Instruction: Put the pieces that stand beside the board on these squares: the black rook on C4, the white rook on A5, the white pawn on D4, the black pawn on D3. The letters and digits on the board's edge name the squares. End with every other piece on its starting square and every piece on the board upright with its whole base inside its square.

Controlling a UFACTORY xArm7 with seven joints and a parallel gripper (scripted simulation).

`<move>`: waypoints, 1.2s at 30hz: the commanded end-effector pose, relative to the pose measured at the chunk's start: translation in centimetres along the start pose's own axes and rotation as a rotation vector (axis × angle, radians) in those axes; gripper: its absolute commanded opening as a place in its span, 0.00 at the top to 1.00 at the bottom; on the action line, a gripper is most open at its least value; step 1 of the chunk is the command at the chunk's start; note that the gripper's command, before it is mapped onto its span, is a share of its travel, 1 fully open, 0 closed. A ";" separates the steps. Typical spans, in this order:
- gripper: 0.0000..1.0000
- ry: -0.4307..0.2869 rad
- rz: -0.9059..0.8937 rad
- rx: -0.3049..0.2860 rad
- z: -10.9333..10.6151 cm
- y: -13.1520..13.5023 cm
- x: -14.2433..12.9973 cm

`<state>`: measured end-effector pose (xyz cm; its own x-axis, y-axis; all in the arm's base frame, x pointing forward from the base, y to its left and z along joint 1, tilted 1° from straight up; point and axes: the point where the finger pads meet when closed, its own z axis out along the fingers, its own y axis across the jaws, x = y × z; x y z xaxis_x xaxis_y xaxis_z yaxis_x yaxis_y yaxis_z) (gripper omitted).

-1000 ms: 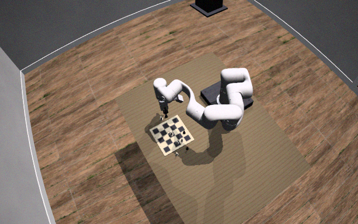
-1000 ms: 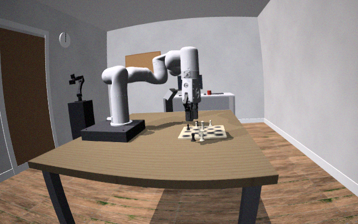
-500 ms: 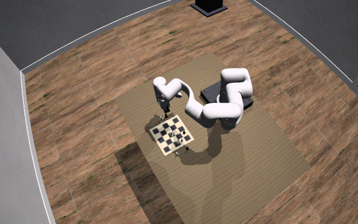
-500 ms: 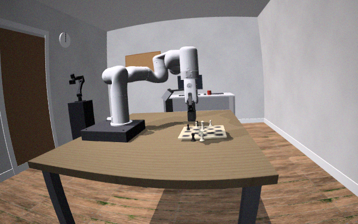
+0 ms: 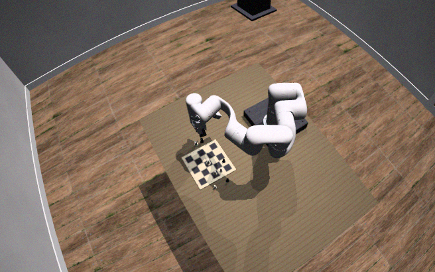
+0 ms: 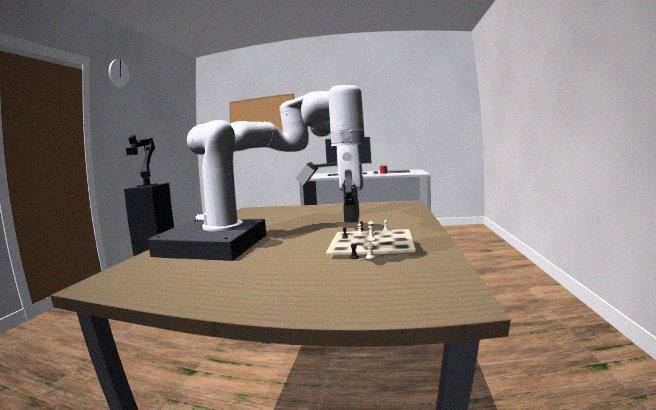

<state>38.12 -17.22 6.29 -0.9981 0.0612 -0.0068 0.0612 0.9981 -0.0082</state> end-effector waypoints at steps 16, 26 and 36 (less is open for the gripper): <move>0.63 -0.003 0.000 0.001 0.5 0.0 -0.1; 0.63 -0.003 0.000 0.001 1.5 0.0 -0.1; 0.63 -0.003 0.000 0.001 3.1 0.0 -0.1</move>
<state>38.16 -17.20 3.69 -0.9981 0.0615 -0.0066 0.0616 0.9981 -0.0083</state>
